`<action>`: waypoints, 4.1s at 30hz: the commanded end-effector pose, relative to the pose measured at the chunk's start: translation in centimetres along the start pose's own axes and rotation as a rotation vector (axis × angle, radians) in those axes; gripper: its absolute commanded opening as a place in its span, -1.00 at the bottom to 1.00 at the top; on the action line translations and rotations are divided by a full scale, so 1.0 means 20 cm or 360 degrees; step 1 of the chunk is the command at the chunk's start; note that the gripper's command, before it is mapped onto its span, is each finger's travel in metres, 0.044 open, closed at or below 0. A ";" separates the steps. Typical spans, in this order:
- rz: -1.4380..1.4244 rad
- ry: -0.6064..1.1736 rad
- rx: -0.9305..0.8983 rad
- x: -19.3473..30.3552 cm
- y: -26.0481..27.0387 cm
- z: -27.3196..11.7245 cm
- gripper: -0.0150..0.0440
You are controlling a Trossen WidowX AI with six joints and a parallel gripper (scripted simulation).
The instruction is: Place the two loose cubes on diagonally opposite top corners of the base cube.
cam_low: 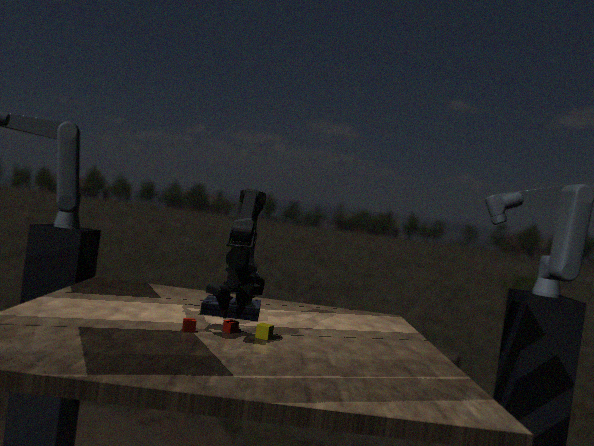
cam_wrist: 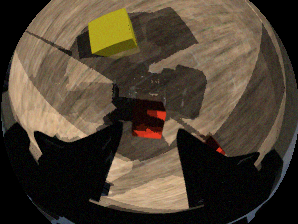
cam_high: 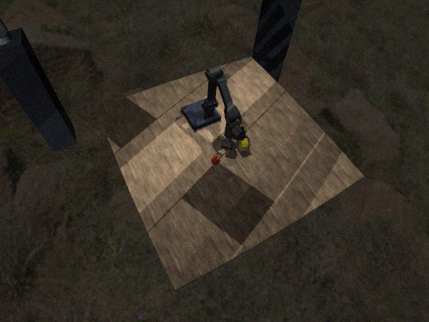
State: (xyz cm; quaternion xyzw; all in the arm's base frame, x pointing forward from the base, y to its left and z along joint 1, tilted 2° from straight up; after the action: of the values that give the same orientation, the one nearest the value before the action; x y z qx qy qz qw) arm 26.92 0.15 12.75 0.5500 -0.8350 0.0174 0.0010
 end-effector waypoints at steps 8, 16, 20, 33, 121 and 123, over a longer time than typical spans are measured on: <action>-0.0004 -0.0001 -0.0018 0.00 0.01 0.10 0.41; -0.0004 -0.0001 -0.0018 0.00 0.01 0.13 0.23; -0.0004 -0.0001 -0.0018 0.00 0.01 0.13 -0.13; -0.0004 -0.0001 -0.0017 -0.01 -0.01 0.01 -0.14; 0.2827 0.0008 -0.0024 -0.41 0.04 -0.24 -0.14; 0.2924 0.0009 -0.0024 -0.42 0.04 -0.24 -0.14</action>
State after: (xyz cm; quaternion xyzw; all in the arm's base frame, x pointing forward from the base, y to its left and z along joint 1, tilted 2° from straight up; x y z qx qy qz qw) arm 29.28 7.92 17.56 -0.2944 -0.9556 0.0093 -0.0095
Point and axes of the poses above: the point midway between the two fingers, 35 mm back from their tips, its own z axis out along the fingers, its own y axis across the jaws, x = y × z, the point moved 9 cm from there along -z, back along the fingers, and after that the axes turned 15 degrees about -z, right-handed, at the moved point
